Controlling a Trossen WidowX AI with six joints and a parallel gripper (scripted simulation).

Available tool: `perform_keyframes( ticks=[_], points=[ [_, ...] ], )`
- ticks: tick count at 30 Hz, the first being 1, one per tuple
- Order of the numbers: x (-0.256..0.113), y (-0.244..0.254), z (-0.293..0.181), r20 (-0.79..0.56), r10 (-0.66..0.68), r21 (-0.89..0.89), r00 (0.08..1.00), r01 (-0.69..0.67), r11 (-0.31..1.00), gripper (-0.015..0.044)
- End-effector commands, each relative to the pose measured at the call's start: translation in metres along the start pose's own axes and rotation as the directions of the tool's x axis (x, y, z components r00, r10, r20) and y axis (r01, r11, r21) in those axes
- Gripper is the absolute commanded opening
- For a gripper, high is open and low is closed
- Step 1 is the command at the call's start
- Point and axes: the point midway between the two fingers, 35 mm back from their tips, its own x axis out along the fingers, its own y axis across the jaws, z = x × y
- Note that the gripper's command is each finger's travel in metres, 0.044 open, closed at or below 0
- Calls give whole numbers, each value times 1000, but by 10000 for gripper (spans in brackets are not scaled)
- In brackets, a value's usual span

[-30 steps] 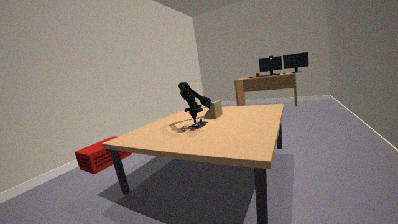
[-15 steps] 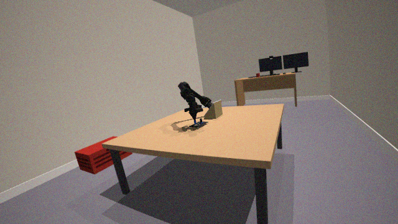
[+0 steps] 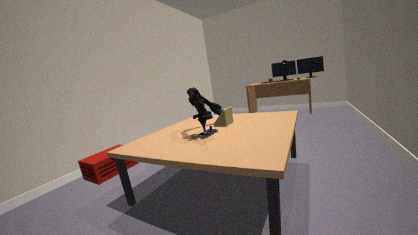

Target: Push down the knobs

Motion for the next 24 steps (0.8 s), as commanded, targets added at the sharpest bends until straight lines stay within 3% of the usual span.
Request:
perform_keyframes(
  ticks=[1,10,19,24],
  points=[
    [-3,0,-1,3,5,8,1000,-5,1000,0],
    [-16,1,-1,3,5,8,1000,-5,1000,0],
    [-11,2,1,6,10,5,1000,-10,1000,236],
    [-28,14,49,9,-5,10,1000,5,1000,368]
  ],
)
